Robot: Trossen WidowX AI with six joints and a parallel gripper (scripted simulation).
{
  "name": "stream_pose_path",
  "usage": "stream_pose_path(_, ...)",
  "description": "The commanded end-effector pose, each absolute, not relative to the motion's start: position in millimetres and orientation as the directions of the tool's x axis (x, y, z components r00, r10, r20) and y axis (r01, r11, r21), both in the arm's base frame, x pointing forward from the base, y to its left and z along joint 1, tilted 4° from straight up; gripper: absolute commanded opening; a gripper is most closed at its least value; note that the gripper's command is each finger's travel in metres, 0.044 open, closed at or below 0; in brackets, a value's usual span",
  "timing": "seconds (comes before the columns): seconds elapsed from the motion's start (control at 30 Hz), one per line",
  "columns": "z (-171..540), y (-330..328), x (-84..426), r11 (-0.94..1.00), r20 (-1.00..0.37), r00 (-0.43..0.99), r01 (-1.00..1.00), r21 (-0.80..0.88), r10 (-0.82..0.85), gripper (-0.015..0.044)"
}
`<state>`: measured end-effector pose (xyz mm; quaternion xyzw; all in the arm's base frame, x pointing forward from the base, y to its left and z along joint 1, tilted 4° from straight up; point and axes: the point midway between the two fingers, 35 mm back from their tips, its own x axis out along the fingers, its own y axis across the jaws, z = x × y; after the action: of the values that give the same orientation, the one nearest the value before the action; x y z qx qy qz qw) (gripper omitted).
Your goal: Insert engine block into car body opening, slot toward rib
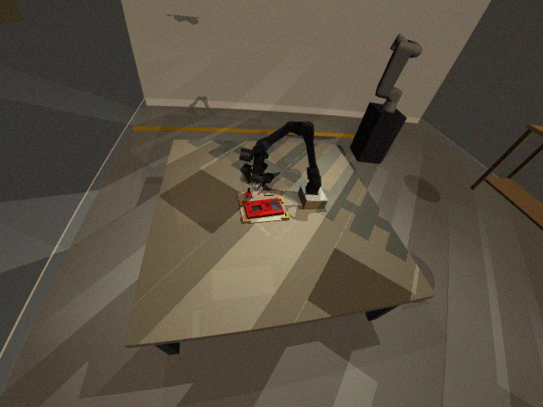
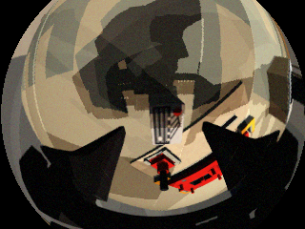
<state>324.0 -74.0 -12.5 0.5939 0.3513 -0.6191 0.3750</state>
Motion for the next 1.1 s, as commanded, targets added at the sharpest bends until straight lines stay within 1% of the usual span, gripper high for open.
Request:
stream_pose_path(0.0, -21, -74, 321, -0.468, -0.999, -0.023, 0.884, 0.002, -0.048, 0.0440)
stream_pose_path(0.07, -22, -74, 321, -0.468, -0.999, -0.023, 0.884, 0.002, -0.048, 0.0440)
stream_pose_path(0.43, -22, -74, 321, -0.468, -0.999, -0.023, 0.884, 0.002, -0.048, 0.0151)
stream_pose_path(0.67, -22, -74, 321, -0.468, -0.999, -0.023, 0.884, 0.002, -0.048, 0.0105)
stream_pose_path(0.8, -17, -75, 322, -0.468, -0.999, -0.023, 0.884, 0.003, -0.048, 0.0000)
stream_pose_path(1.07, 7, -75, 328, -0.468, -0.999, -0.022, 0.884, 0.003, -0.049, 0.0000)
